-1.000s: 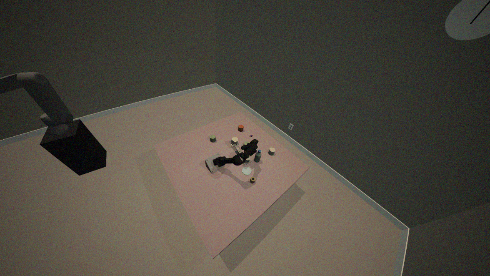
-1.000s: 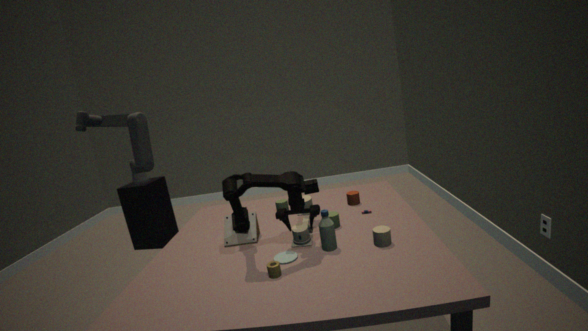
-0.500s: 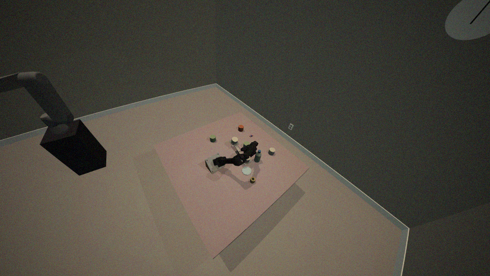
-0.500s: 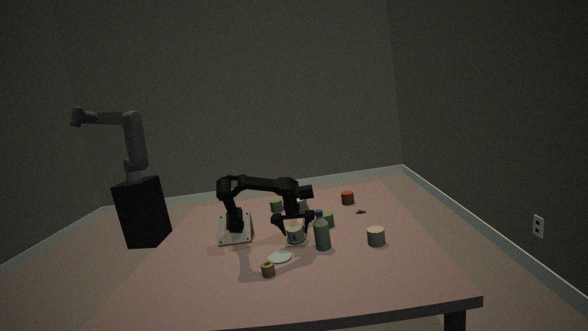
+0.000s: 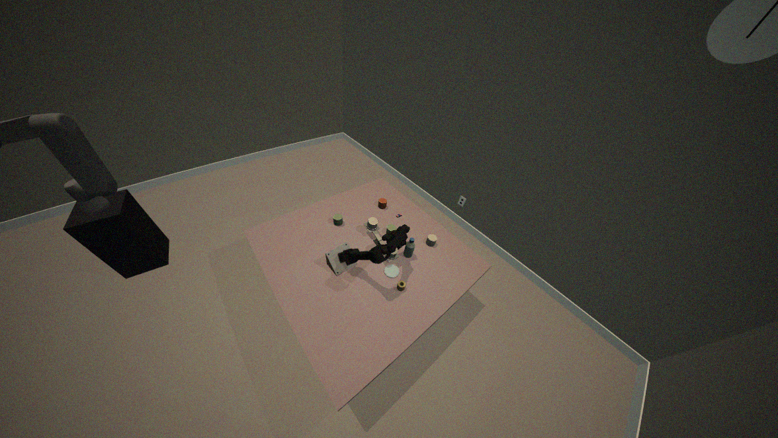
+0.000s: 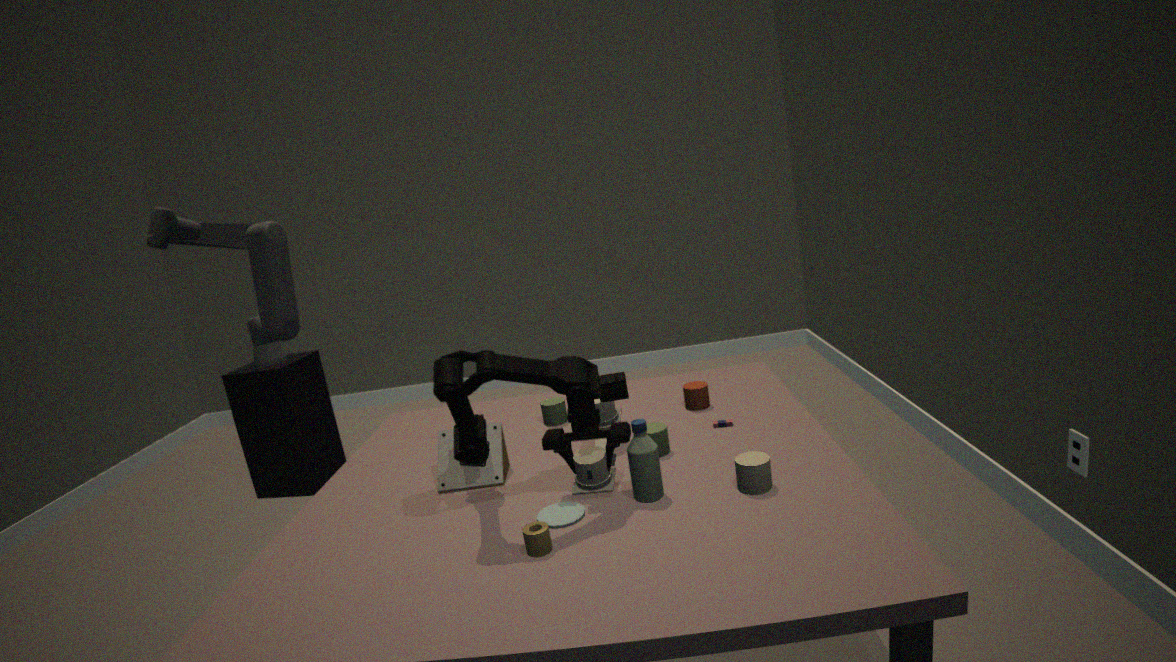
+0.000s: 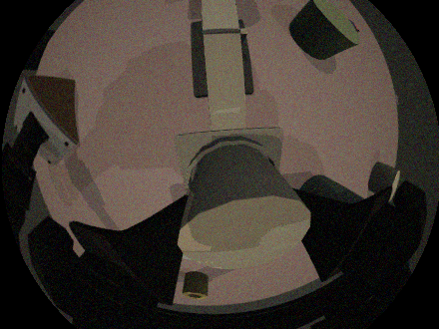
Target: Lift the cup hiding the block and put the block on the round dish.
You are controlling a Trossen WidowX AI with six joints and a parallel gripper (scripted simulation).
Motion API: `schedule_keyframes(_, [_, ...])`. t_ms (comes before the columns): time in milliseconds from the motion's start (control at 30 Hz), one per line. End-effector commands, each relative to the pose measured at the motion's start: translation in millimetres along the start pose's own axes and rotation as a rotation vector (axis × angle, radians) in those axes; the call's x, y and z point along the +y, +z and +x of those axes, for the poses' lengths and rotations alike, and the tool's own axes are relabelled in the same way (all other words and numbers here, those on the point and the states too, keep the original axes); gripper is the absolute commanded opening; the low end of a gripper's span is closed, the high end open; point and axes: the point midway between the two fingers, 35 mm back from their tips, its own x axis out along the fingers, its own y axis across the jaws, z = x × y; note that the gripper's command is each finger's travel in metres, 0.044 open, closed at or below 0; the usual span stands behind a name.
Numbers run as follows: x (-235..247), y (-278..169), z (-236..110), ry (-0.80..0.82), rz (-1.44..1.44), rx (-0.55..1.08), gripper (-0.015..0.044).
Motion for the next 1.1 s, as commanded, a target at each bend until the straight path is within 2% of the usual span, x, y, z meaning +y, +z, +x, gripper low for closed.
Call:
schedule_keyframes(0, [0, 0, 0, 0.0, -0.005, 0.004, 0.0222])
schedule_keyframes(267, [-2, 0, -9, -0.007, -0.011, 0.001, 0.0012])
schedule_keyframes(300, [-2, 0, -10, -0.009, -0.012, 0.0, 0.0])
schedule_keyframes(1067, [-5, 2, -40, -0.034, -0.032, -0.01, 0.0])
